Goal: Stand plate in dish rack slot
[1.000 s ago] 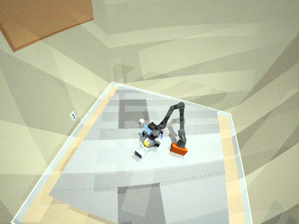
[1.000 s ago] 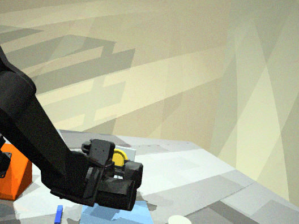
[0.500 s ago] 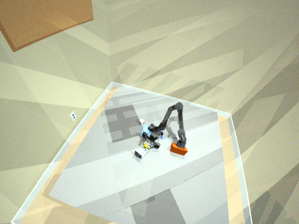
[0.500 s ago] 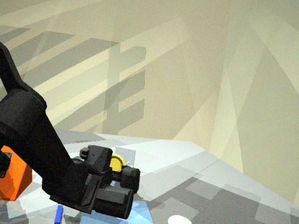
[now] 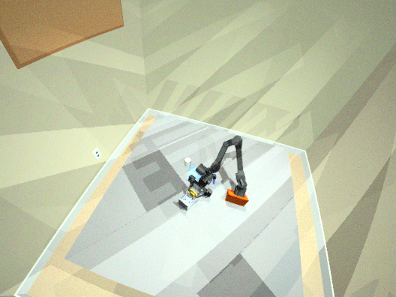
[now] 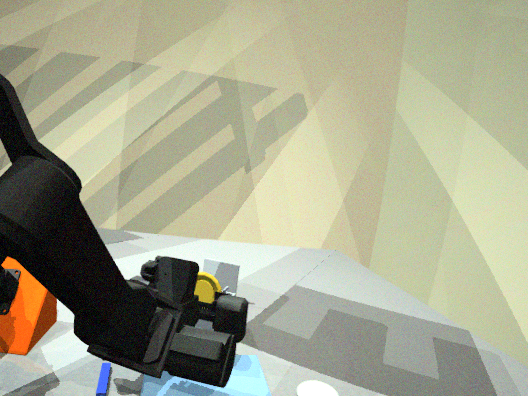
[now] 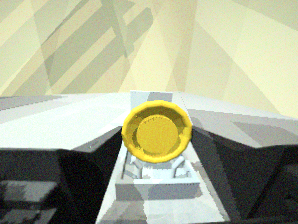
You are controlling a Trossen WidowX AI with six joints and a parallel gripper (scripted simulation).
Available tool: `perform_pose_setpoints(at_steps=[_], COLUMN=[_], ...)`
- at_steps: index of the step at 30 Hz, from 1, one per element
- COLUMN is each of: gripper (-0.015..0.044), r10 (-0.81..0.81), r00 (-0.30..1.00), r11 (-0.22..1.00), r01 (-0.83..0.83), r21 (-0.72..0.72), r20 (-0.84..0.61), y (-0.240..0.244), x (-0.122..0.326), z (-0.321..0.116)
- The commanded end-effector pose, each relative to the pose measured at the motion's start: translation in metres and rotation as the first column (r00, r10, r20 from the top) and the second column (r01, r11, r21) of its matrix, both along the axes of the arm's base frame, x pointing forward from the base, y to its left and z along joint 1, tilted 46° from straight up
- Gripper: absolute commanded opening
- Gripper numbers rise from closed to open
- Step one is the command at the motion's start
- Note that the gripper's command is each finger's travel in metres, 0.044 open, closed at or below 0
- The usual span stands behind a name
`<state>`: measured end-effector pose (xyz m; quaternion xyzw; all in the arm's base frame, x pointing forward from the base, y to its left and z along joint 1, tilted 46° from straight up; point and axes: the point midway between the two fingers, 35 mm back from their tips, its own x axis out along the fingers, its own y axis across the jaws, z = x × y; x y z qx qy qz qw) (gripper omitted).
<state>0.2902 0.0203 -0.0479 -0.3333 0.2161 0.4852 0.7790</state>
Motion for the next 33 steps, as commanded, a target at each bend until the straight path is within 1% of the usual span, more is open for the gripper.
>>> perform_pose_setpoints(at_steps=[1, 5, 6, 12, 16, 20, 27, 33], gripper=[0.0289, 0.0394, 0.0400, 0.0400, 0.0400, 0.0400, 0.0400, 0.0400], r10=[0.000, 0.000, 0.000, 0.001, -0.001, -0.009, -0.020, -0.101], r00=[1.000, 1.000, 1.000, 1.000, 1.000, 0.999, 0.998, 0.978], r11=[1.000, 1.000, 1.000, 1.000, 1.000, 1.000, 1.000, 0.995], r01=[0.000, 0.000, 0.000, -0.001, 0.001, 0.010, 0.021, 0.098], r21=[0.000, 0.000, 0.000, -0.001, 0.000, 0.019, 0.016, -0.028], r20=[0.000, 0.000, 0.000, -0.006, -0.028, -0.039, -0.059, -0.184], y=[0.000, 0.000, 0.000, 0.006, 0.045, 0.082, 0.086, 0.096], x=[0.000, 0.000, 0.000, 0.003, 0.011, 0.008, 0.010, 0.007], z=[0.000, 0.000, 0.000, 0.006, 0.045, 0.080, 0.080, 0.079])
